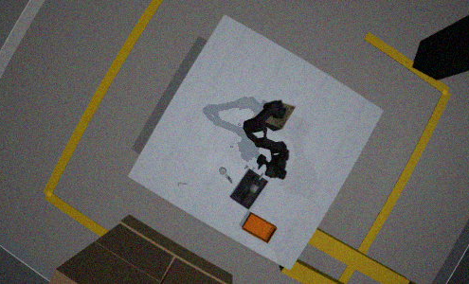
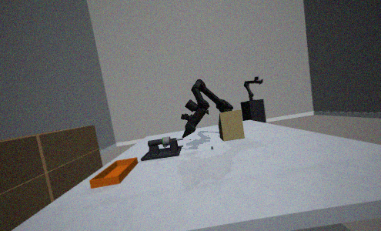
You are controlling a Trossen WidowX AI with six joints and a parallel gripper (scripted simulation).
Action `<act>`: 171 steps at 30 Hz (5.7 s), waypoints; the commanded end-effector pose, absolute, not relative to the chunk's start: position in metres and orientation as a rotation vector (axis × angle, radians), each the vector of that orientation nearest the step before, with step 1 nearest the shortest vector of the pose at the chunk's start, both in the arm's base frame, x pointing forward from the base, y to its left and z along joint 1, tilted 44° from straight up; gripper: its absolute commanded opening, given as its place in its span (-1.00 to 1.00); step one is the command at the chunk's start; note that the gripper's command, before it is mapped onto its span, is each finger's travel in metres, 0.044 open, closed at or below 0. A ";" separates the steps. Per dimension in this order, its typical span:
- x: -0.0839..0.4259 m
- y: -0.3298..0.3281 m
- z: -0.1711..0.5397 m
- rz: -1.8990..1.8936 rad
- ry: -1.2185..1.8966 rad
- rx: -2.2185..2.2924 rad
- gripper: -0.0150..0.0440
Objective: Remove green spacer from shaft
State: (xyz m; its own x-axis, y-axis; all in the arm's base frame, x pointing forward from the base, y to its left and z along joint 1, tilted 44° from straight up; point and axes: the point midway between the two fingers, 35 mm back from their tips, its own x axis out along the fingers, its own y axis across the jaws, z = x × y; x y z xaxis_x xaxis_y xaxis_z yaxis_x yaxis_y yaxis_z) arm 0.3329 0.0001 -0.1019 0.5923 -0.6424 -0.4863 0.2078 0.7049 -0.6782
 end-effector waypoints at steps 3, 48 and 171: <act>0.334 0.000 -0.102 -0.531 0.790 -0.615 1.00; 0.359 -0.028 -0.121 -0.533 0.788 -0.617 1.00; 0.350 -0.035 -0.130 -0.533 0.789 -0.618 -0.49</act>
State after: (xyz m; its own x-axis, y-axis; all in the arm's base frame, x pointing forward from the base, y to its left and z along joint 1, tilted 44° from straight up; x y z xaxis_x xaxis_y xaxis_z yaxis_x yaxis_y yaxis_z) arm 0.3519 -0.0354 -0.1303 0.5949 -0.6426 -0.4829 0.2049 0.7021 -0.6819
